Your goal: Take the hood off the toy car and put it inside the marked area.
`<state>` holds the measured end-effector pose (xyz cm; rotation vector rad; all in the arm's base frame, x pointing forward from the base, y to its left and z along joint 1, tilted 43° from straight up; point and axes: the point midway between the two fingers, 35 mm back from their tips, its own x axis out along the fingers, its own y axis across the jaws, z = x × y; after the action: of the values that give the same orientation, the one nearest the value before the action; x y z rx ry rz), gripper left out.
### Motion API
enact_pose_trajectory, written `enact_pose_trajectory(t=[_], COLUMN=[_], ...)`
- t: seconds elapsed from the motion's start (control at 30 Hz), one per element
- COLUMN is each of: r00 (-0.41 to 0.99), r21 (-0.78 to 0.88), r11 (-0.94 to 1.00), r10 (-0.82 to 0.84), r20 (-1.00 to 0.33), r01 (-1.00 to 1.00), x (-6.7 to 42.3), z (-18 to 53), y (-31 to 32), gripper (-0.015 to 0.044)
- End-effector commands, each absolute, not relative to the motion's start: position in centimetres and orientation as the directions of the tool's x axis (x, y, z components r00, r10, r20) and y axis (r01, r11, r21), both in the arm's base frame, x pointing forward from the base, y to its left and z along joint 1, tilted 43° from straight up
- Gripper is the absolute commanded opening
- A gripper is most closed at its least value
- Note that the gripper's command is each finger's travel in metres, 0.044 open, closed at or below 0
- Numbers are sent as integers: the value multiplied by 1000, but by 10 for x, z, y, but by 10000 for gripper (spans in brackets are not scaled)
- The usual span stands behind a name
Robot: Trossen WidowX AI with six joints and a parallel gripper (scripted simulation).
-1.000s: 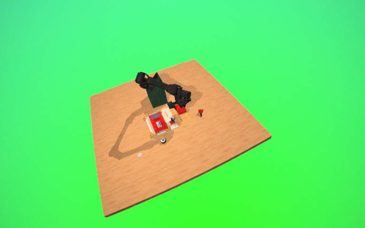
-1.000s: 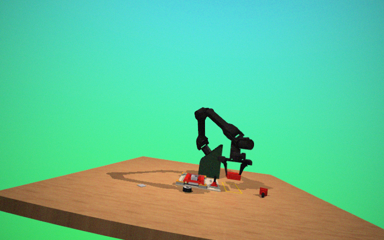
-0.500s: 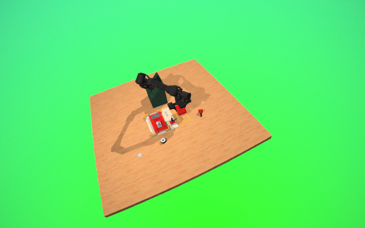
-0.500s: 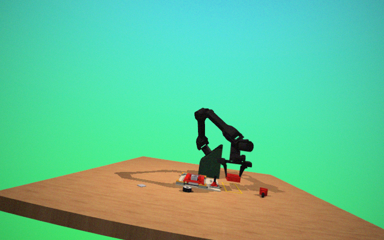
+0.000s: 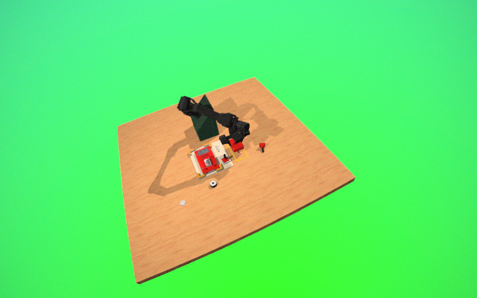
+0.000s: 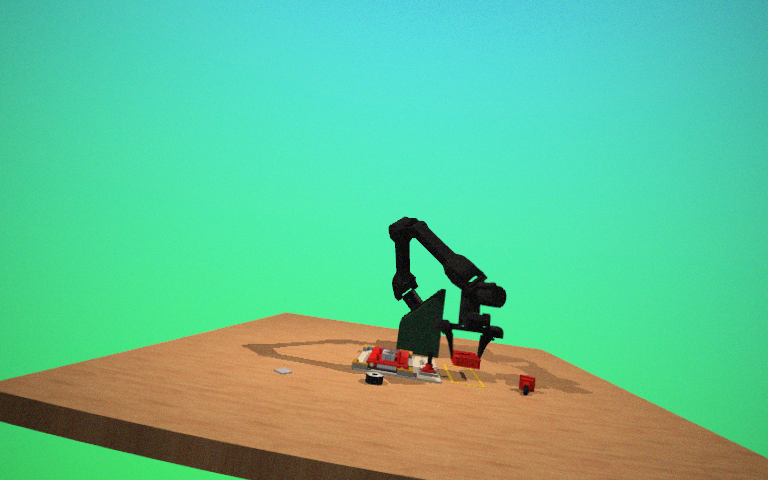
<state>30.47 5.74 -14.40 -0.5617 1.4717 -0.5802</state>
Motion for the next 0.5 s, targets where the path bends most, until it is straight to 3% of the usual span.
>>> enact_pose_trajectory(t=[0.0,0.47], r00=[18,18], r21=[-673,-674], r11=[740,739], r10=[-673,-674], r20=[-740,-739], r01=[16,16], x=[304,304], z=[-146,-152], y=[54,47], gripper=[0,0])
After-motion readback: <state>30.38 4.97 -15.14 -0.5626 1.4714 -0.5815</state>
